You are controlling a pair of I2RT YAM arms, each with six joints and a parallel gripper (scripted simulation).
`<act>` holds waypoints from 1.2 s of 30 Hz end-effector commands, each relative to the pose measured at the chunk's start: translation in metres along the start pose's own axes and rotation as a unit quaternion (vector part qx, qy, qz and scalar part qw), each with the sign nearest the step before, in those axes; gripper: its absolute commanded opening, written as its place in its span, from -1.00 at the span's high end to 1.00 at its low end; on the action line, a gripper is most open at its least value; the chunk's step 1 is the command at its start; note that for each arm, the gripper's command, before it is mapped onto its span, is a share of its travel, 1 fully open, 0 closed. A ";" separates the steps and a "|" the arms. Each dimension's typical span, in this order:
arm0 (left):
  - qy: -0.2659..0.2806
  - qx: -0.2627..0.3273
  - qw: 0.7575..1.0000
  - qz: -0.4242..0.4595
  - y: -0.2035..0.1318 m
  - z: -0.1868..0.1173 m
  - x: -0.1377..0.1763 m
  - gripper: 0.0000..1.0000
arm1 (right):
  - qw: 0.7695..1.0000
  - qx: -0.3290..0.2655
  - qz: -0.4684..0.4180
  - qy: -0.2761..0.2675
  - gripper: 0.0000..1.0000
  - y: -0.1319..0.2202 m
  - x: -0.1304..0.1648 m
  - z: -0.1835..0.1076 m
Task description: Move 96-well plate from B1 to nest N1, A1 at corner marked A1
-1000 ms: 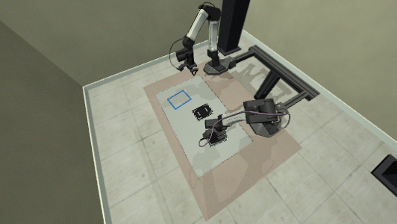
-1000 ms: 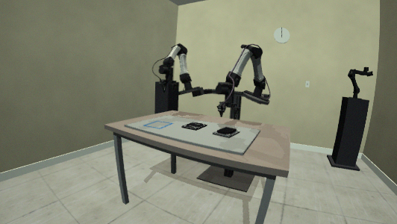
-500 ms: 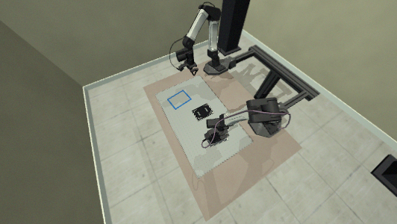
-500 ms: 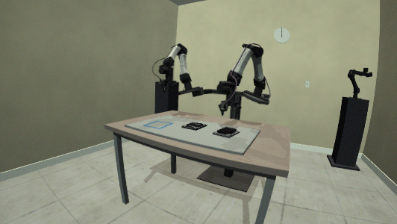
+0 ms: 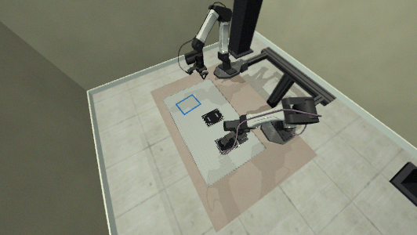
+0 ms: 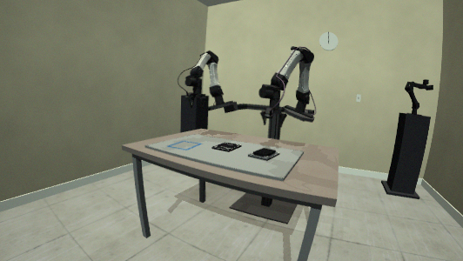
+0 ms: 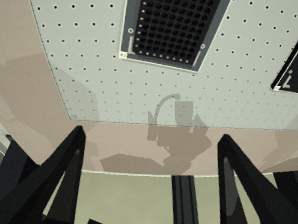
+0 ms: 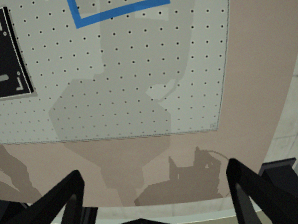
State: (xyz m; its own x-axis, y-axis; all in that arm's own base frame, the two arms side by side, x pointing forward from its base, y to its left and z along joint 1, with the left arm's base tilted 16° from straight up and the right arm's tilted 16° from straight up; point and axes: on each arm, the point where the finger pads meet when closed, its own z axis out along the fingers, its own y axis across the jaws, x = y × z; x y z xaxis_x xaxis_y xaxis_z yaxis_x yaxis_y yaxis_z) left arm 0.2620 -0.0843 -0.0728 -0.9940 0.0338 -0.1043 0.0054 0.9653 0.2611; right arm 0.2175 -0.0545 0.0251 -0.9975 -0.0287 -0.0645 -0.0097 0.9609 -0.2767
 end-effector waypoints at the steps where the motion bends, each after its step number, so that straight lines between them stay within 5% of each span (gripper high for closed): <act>1: 0.014 -0.001 1.000 0.004 0.006 -0.018 0.019 -1.00 | 1.000 -0.006 0.003 -0.020 -1.00 -0.001 -0.012 -0.009; 12: 0.017 -0.003 1.000 0.004 0.026 -0.061 0.047 -1.00 | 1.000 -0.006 0.003 -0.020 -1.00 -0.001 -0.012 -0.009; 36: 0.017 -0.004 1.000 0.004 0.029 -0.066 0.050 -1.00 | 1.000 -0.006 0.003 -0.020 -1.00 -0.001 -0.012 -0.009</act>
State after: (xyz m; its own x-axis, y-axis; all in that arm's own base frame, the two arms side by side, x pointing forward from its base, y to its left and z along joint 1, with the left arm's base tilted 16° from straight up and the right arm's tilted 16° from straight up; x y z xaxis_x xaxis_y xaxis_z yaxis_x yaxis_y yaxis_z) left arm 0.2155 -0.0727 -0.0079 -0.9958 0.0283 -0.0868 0.0039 0.9629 0.2697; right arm 0.2175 -0.0545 0.0251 -0.9975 -0.0287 -0.0645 -0.0097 0.9609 -0.2767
